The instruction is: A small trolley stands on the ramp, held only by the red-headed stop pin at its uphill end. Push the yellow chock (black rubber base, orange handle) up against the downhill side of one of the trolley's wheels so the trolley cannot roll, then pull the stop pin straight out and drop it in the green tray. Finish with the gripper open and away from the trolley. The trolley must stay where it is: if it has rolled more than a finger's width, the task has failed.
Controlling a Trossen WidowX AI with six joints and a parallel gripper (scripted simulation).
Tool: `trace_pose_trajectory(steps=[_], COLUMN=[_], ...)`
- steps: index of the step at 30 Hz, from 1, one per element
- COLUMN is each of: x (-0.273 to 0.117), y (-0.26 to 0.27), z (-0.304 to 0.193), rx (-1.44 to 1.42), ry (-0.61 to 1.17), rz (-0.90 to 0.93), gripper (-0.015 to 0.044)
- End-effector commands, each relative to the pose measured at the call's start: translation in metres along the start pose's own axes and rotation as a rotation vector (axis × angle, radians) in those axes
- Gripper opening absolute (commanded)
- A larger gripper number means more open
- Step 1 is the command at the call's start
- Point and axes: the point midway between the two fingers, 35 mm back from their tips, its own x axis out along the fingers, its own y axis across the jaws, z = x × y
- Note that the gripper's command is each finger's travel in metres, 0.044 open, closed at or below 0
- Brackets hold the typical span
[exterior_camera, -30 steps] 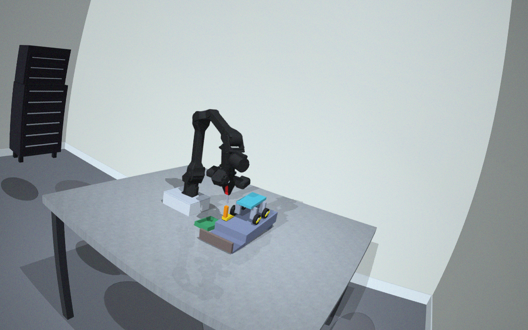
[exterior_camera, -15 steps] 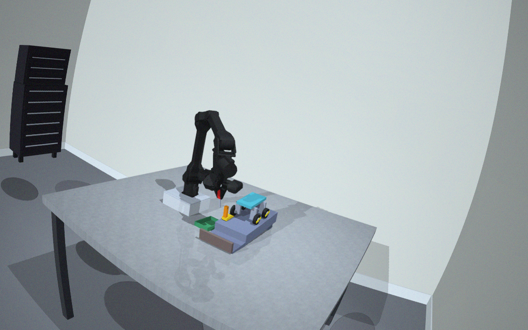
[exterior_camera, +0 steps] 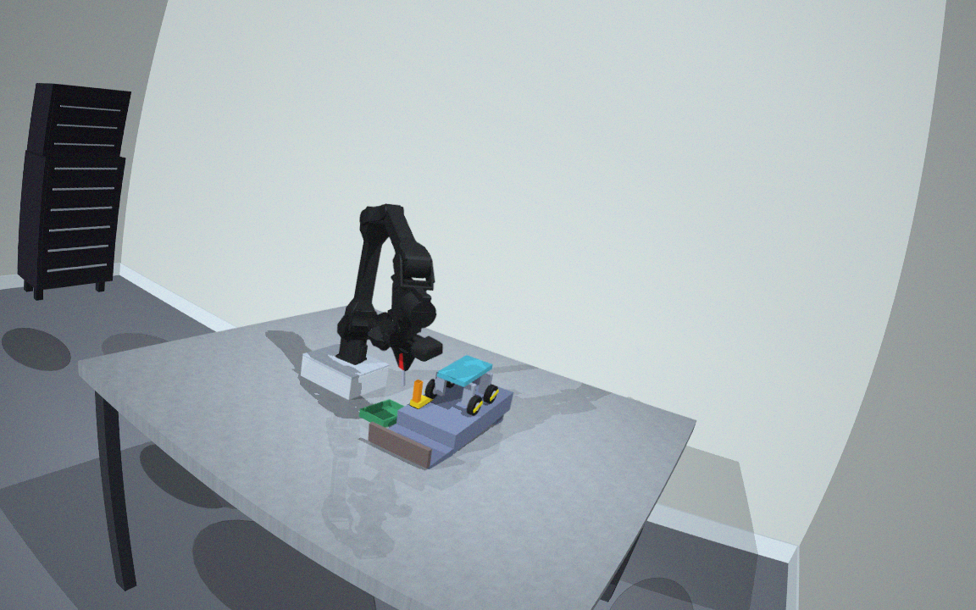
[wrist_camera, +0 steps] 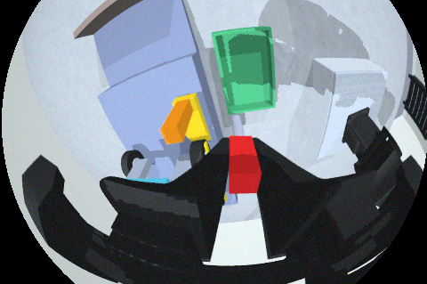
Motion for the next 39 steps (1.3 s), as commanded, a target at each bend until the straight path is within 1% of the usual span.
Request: trace_pose_trajectory(steps=[1,23,39], x=[-0.0008,0.0001,0.0], y=[-0.0009,-0.0018,-0.0017], z=[-0.0005,-0.0047,-0.0077], rx=[0.122,0.778,1.254], ry=[-0.026,-0.122,-0.165], rz=[0.016,0.09,0.186], gripper=[0.0,0.0,0.0])
